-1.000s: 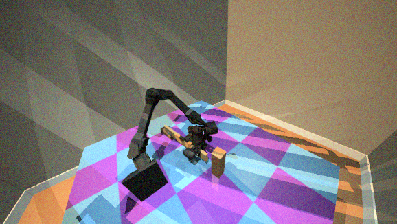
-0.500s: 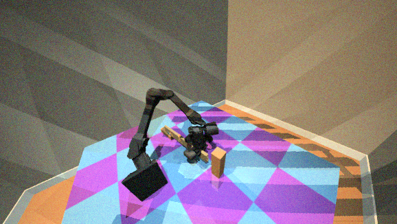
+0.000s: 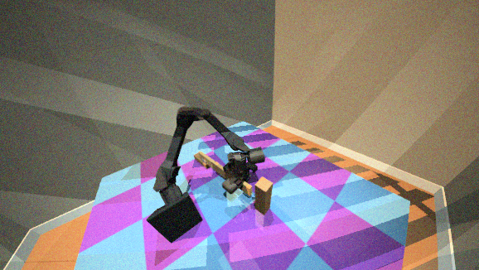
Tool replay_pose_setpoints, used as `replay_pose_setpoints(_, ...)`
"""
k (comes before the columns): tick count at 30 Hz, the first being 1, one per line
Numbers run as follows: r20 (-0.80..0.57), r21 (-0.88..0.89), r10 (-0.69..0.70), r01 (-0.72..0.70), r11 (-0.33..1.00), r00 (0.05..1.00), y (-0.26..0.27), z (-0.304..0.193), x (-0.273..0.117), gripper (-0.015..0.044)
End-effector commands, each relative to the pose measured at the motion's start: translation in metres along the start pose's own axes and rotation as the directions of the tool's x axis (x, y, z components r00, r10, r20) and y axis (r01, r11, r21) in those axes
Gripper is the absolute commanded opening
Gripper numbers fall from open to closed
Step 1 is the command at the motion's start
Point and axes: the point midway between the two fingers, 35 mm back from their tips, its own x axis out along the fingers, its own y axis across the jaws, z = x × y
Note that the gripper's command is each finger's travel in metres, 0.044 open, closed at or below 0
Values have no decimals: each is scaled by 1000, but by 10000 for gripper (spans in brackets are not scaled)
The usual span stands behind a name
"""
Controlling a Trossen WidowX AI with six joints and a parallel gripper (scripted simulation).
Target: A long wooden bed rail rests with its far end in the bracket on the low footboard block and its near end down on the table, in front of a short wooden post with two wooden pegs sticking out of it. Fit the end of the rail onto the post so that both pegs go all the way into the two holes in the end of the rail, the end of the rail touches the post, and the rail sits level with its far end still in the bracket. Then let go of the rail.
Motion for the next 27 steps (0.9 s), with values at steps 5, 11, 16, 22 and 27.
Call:
replay_pose_setpoints(5, -7, -1, -8, 8, 1000, 1000, -1, -5, -3, 0)
replay_pose_setpoints(11, -7, -1, -8, 8, 1000, 1000, -1, -7, -3, 0)
replay_pose_setpoints(16, -7, -1, -8, 8, 1000, 1000, -1, -8, -3, 0)
replay_pose_setpoints(22, -7, -1, -8, 8, 1000, 1000, -1, -10, -3, 0)
replay_pose_setpoints(27, -7, -1, -8, 8, 1000, 1000, -1, -12, -3, 0)
